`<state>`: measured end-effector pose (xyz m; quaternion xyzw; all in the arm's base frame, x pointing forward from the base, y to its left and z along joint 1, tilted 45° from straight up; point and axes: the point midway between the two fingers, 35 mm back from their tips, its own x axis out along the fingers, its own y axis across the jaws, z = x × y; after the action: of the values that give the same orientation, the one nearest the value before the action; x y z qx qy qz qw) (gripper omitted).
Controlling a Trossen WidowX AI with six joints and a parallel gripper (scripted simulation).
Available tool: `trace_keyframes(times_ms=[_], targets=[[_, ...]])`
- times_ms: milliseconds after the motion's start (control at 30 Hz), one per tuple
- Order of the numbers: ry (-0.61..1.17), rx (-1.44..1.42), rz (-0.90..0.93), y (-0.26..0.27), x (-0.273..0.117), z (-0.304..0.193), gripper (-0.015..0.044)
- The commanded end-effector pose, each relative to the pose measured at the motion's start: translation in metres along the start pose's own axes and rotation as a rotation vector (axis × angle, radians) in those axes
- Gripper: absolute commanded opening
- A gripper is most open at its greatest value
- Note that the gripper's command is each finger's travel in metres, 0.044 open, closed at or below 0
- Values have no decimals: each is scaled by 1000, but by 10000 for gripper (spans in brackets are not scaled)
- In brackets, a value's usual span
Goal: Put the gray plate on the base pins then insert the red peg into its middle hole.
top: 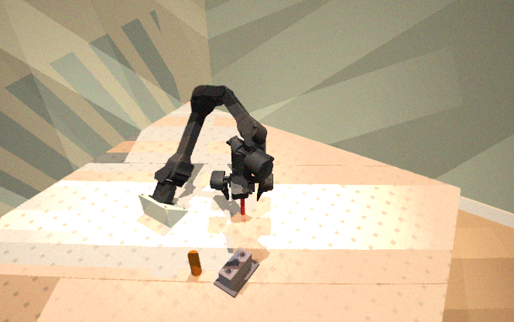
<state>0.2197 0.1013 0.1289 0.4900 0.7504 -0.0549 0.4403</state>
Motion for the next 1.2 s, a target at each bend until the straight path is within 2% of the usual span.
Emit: trace_keyframes(times_ms=[0,433,967,1167], targets=[[4,2,3,0,7,-1,440],[7,2,4,-1,25,-2,440],[7,2,4,-1,25,-2,20],[7,2,4,-1,25,-2,0]])
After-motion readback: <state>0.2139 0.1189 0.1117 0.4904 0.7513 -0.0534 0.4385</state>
